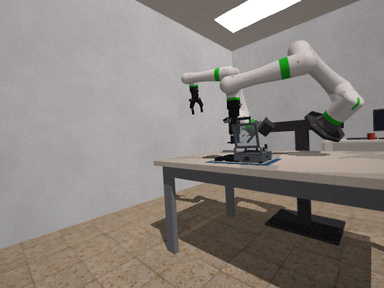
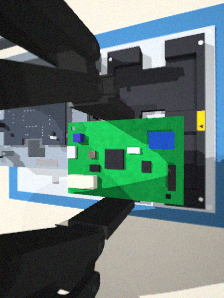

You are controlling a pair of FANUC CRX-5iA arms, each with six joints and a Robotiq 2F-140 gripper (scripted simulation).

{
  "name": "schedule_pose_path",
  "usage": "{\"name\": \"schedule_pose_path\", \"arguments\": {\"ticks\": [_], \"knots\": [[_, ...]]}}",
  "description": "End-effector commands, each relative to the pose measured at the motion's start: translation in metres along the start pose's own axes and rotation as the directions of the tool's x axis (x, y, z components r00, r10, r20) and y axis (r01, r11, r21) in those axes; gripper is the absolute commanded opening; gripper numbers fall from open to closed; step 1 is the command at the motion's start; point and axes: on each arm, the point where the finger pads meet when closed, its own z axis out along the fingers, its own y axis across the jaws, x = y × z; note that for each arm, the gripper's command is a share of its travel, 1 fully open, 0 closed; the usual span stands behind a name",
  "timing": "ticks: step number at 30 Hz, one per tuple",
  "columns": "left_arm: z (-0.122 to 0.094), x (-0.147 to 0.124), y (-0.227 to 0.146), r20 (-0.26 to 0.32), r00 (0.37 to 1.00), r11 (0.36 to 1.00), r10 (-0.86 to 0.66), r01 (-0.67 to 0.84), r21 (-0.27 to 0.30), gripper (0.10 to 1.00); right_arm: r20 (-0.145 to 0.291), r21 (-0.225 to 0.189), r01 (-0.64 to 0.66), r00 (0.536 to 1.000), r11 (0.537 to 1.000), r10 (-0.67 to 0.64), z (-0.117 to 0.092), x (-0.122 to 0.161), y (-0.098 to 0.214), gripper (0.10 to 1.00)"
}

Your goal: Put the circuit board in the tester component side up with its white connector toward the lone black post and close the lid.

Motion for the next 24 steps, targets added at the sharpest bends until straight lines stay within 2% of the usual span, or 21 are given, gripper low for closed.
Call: {"name": "schedule_pose_path", "arguments": {"ticks": [1,24], "knots": [[-0.001,-0.002,-0.001,-0.002,1.000,1.000,0.000,0.000,0.001,0.510,-0.003,-0.001,0.000,1.000,1.000,0.000,-0.001,0.000,0.000,1.000],[-0.006,-0.063,-0.022,-0.002,1.000,1.000,0.000,0.000,0.001,0.510,-0.003,-0.001,0.000,1.000,1.000,0.000,-0.001,0.000,0.000,1.000]]}}
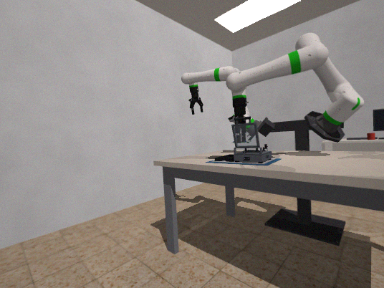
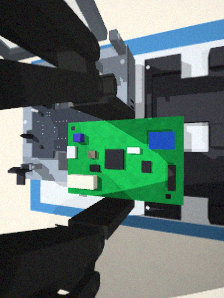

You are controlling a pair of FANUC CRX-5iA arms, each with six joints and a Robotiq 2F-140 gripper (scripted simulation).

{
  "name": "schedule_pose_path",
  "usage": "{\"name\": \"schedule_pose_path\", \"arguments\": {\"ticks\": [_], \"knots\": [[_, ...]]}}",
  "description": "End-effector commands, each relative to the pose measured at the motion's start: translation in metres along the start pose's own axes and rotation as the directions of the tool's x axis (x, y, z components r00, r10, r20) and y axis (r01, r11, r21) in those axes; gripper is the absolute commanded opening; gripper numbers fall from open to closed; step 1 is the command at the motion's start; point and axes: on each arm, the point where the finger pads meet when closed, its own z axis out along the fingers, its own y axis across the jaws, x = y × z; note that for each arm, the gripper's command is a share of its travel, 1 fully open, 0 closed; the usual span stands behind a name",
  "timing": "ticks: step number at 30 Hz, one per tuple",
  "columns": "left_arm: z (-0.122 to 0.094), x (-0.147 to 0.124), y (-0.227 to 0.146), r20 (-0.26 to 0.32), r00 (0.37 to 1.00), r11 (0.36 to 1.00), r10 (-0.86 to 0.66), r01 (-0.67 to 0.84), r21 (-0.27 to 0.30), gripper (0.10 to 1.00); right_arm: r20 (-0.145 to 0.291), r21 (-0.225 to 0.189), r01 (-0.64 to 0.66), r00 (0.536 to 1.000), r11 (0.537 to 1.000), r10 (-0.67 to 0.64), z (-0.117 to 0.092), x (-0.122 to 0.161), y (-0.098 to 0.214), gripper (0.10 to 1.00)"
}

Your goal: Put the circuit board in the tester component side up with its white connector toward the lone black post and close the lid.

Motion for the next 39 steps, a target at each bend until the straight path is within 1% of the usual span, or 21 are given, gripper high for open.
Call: {"name": "schedule_pose_path", "arguments": {"ticks": [1,9,11,24,39], "knots": [[-0.002,-0.012,-0.005,-0.002,1.000,1.000,0.000,0.000,0.001,0.510,-0.003,-0.001,0.000,1.000,1.000,0.000,-0.001,0.000,0.000,1.000],[-0.004,-0.040,-0.014,-0.002,1.000,1.000,0.000,0.000,0.001,0.510,-0.003,-0.001,0.000,1.000,1.000,0.000,-0.001,0.000,0.000,1.000],[-0.004,-0.040,-0.014,-0.002,1.000,1.000,0.000,0.000,0.001,0.510,-0.003,-0.001,0.000,1.000,1.000,0.000,-0.001,0.000,0.000,1.000],[-0.007,-0.078,-0.027,-0.002,1.000,1.000,0.000,0.000,0.001,0.510,-0.003,-0.001,0.000,1.000,1.000,0.000,-0.001,0.000,0.000,1.000],[-0.008,-0.096,-0.034,-0.002,1.000,1.000,0.000,0.000,0.001,0.510,-0.003,-0.001,0.000,1.000,1.000,0.000,-0.001,0.000,0.000,1.000]]}}
